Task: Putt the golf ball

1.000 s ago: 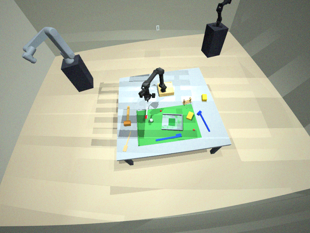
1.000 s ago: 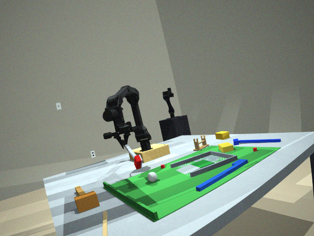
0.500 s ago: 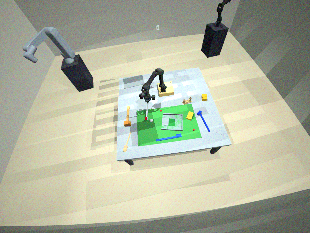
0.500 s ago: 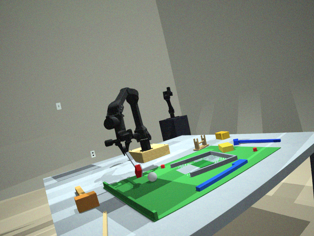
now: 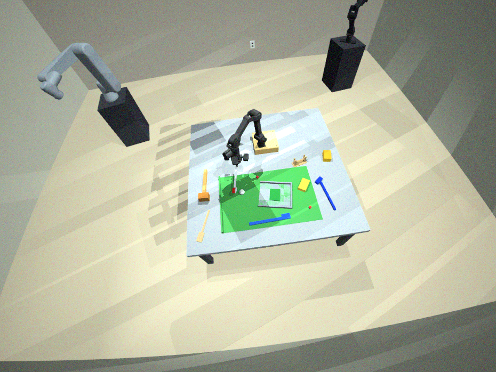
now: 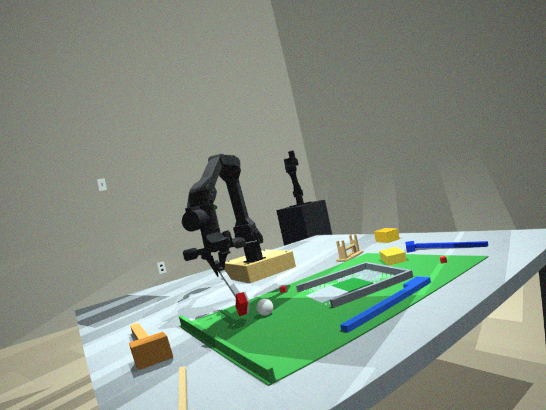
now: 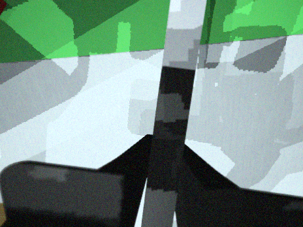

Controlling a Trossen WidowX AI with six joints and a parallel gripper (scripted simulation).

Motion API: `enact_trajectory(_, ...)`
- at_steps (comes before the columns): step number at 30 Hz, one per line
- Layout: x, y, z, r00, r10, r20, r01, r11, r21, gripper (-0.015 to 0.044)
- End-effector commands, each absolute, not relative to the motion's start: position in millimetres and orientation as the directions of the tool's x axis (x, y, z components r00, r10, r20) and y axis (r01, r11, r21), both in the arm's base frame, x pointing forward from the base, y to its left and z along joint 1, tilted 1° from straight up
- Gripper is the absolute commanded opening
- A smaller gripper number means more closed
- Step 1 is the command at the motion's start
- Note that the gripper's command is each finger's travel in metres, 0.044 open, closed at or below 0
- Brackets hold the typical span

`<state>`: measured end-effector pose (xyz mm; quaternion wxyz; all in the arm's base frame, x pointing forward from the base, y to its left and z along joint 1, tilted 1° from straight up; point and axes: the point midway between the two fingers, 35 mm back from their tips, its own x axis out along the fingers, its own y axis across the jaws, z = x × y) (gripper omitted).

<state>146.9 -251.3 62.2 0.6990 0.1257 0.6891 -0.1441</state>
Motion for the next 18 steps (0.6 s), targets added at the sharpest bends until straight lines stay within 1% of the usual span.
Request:
enact_trajectory(1,147.2,-251.3,54.8,0.008,-0.024,-1.0,0.378,0.925,-0.019,0.0)
enact_trajectory(18,144.9,-256.4,52.6,0.008,-0.027,-1.0,0.375,0.927,-0.022,0.0)
